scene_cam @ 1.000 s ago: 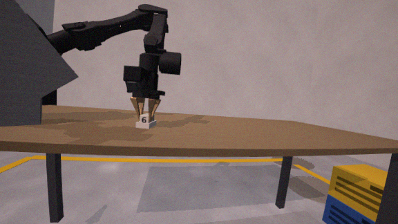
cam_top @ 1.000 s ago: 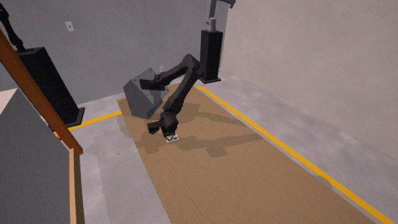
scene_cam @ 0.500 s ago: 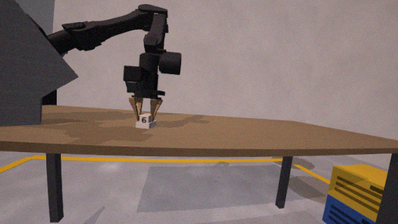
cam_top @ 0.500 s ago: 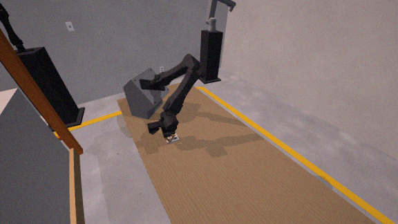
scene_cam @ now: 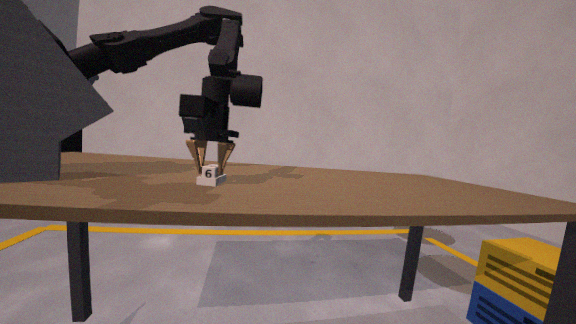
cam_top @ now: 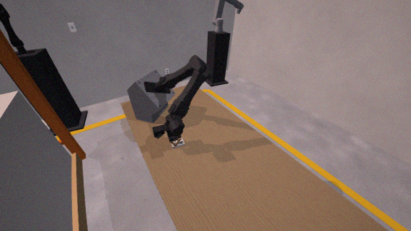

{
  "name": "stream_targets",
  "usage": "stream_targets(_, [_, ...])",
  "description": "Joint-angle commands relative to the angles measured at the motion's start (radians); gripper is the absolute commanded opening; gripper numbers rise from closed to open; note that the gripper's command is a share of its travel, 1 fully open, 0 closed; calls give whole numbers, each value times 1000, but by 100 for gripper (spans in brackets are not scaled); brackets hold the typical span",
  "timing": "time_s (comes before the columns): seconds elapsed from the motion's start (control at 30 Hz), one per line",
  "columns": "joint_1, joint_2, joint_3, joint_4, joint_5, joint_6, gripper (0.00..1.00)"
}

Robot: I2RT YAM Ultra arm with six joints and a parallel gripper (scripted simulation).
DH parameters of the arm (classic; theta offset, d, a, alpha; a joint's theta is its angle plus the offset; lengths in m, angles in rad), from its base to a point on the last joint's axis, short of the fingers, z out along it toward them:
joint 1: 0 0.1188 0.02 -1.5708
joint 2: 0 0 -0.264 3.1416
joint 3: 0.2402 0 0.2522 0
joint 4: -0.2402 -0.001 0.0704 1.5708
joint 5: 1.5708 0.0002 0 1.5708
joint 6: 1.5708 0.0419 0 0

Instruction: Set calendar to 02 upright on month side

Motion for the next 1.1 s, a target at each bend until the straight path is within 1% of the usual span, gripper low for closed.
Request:
stream_targets(0.0, [-30, -32, 3, -41, -6, -21, 45])
stream_targets(0.07, [-49, -56, 4, -81, -16, -43, 45])
stream_targets(0.13, [-49, -56, 4, -81, -16, -43, 45])
stream_targets(0.37, [-138, -151, 27, -269, -60, -148, 45])
stream_targets(0.57, [-200, -199, 56, -401, -87, -227, 45])
stream_targets(0.63, [-211, -206, 62, -425, -91, -241, 45])
stream_targets(0.87, [-219, -211, 66, -441, -94, -251, 45])
stream_targets(0.9, [-219, -211, 66, -441, -94, -251, 100])
stream_targets(1.07, [-219, -211, 66, -441, -94, -251, 100])
